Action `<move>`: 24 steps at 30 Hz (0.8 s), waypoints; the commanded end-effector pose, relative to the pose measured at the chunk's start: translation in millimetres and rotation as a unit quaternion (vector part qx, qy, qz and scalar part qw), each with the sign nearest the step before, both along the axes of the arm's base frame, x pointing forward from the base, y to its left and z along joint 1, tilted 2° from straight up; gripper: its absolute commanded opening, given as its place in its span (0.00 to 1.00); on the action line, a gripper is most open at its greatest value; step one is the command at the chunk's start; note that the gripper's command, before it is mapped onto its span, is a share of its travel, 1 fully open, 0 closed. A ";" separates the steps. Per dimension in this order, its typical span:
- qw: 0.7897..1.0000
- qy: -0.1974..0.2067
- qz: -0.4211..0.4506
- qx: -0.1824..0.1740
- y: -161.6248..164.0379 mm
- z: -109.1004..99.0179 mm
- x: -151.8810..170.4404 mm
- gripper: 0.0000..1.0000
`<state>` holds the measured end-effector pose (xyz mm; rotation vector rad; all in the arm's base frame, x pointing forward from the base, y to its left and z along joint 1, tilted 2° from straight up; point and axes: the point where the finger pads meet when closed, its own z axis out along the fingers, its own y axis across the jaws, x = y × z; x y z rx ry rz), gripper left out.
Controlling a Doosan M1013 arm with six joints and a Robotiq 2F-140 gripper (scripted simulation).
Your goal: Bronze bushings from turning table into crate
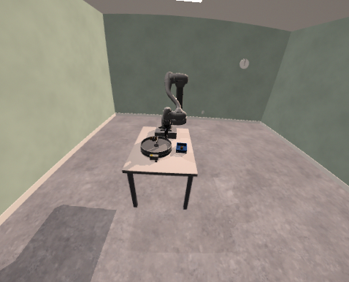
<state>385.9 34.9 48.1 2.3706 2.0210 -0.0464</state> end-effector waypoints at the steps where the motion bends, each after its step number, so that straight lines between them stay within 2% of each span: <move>1: 1.000 -0.001 -0.013 0.002 -35.1 2.3 -7.5 0.10; 14: 0.999 -0.002 -0.055 0.001 -131.4 5.8 -34.3 0.10; 16: 0.999 -0.002 -0.055 0.001 -131.4 5.8 -34.3 0.10; 24: 0.997 -0.003 -0.080 0.001 -189.2 7.8 -50.9 0.10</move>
